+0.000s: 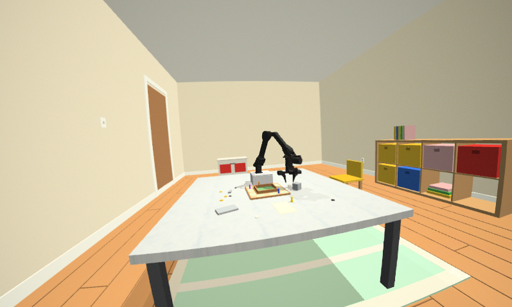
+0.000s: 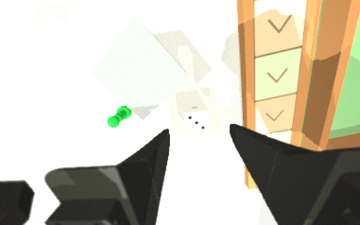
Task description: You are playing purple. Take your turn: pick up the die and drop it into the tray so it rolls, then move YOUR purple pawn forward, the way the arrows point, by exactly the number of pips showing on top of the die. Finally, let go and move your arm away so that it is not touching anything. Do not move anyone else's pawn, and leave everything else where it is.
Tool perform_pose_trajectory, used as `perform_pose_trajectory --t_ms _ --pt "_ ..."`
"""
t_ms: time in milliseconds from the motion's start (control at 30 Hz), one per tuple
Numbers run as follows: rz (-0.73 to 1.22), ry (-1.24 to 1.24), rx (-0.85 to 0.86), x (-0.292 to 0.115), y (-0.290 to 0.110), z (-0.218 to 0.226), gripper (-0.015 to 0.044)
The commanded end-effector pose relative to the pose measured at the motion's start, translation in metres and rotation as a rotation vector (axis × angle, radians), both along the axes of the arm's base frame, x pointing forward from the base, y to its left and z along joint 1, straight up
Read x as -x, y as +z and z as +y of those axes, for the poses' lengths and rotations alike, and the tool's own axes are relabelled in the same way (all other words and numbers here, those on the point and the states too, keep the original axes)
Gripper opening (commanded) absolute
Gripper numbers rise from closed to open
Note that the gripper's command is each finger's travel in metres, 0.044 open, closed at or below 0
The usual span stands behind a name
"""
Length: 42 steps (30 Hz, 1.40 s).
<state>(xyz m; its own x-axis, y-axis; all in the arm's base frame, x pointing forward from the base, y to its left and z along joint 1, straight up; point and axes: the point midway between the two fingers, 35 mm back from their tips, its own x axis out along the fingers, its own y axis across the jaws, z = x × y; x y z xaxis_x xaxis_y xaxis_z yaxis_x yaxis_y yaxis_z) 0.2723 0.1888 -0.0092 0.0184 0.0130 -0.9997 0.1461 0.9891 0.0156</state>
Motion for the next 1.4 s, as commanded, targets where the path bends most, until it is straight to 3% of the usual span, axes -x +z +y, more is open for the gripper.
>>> perform_pose_trajectory --t_ms 0,633,833,1033,1133,1367 --pt "-0.002 0.007 -0.007 0.0 -0.004 0.001 0.0275" --pt "-0.002 0.007 -0.007 -0.001 -0.032 0.001 0.0275" --pt "-0.002 0.007 -0.007 -0.001 -0.032 0.001 0.0118" --pt "-0.002 0.007 -0.007 -0.001 -0.032 0.001 0.0078" --pt "-0.002 0.007 -0.007 -0.002 -0.027 0.001 0.0" --pt "-0.003 0.007 -0.007 -0.007 0.028 0.005 0.0"
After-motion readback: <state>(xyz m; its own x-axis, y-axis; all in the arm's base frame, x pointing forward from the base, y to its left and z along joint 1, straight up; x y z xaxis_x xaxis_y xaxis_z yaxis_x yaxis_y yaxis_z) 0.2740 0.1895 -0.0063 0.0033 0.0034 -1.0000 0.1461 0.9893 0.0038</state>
